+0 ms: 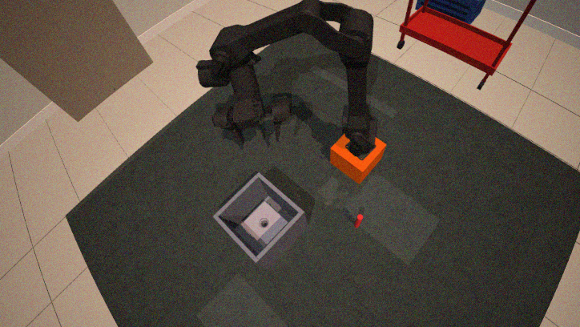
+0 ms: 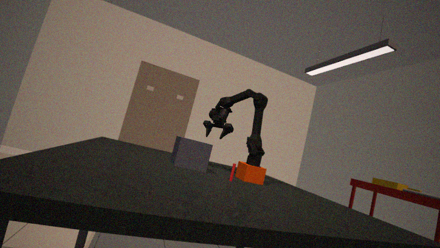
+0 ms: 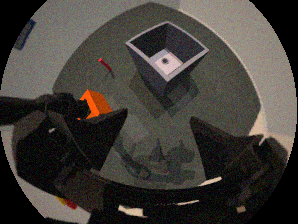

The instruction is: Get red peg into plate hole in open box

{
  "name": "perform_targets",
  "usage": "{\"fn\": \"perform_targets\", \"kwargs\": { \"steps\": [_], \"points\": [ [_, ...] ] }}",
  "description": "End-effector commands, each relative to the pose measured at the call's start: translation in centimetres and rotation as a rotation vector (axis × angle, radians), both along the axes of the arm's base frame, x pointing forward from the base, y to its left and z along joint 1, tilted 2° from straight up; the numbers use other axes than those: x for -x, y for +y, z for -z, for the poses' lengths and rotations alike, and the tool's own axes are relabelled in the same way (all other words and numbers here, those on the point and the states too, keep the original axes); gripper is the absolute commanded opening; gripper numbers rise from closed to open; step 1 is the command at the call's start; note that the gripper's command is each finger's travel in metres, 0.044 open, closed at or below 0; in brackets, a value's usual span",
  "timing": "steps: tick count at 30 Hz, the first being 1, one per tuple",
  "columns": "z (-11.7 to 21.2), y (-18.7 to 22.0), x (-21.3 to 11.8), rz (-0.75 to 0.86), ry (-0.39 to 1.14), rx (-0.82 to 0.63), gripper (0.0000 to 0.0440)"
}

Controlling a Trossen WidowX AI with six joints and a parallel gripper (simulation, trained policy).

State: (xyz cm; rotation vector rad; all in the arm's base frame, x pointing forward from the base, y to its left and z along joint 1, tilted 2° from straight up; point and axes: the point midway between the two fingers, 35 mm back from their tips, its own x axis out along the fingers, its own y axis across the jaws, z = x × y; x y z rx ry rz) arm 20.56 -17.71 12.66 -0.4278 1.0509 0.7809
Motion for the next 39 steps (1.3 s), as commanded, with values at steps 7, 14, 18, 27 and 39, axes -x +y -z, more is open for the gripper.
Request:
{"fn": "perform_targets", "kwargs": {
  "steps": [7, 14, 18, 27, 39],
  "points": [
    [-1.3, 3.6, -2.8, 0.305, 0.161, 0.029, 0.0440],
    [-2.3, 6.9, -4.6, 0.541, 0.225, 0.023, 0.0440],
    [-2.8, 9.1, -5.4, 0.676, 0.250, 0.004, 0.0440],
    [-3.8, 14.6, -6.3, 0.961, 0.304, -0.079, 0.0440],
    [-4.3, 22.1, -4.9, 1.255, 0.412, -0.207, 0.0440]
  ]
}}
